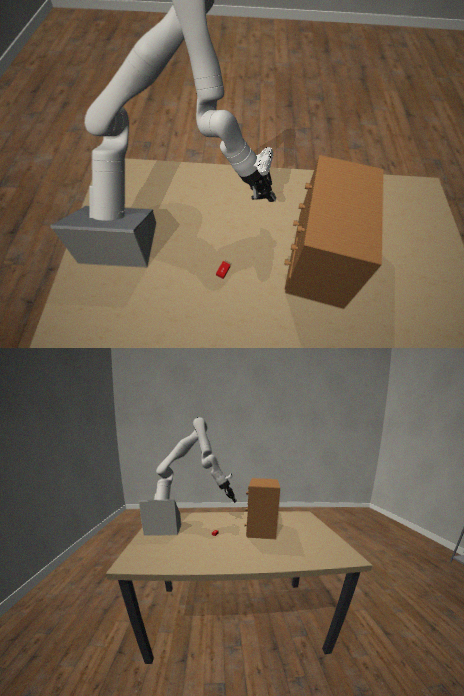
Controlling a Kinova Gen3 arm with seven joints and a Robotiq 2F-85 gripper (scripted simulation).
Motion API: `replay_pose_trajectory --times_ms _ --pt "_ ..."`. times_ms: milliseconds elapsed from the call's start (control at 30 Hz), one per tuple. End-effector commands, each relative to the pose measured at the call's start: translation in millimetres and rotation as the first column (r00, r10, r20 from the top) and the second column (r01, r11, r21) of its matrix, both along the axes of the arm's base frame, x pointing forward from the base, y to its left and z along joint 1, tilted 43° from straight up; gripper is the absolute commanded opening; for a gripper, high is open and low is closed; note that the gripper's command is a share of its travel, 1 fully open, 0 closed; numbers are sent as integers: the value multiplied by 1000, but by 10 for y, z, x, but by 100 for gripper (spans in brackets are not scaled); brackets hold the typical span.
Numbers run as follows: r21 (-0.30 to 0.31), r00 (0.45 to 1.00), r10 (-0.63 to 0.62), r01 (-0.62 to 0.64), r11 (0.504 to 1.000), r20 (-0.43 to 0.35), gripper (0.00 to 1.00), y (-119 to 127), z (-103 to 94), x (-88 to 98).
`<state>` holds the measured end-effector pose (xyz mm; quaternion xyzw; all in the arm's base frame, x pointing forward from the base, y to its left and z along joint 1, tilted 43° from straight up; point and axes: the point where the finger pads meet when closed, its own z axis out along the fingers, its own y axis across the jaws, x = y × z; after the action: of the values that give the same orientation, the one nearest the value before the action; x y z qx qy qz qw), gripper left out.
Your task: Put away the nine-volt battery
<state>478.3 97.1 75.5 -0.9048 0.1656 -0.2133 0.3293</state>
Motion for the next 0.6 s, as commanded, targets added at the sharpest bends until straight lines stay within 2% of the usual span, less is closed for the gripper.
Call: replay_pose_trajectory --times_ms 0,567 --pt "1 1000 4 -4 1000 4 0 93 -46 -40" --pt "-12 996 -57 58 998 71 0 167 -147 46"
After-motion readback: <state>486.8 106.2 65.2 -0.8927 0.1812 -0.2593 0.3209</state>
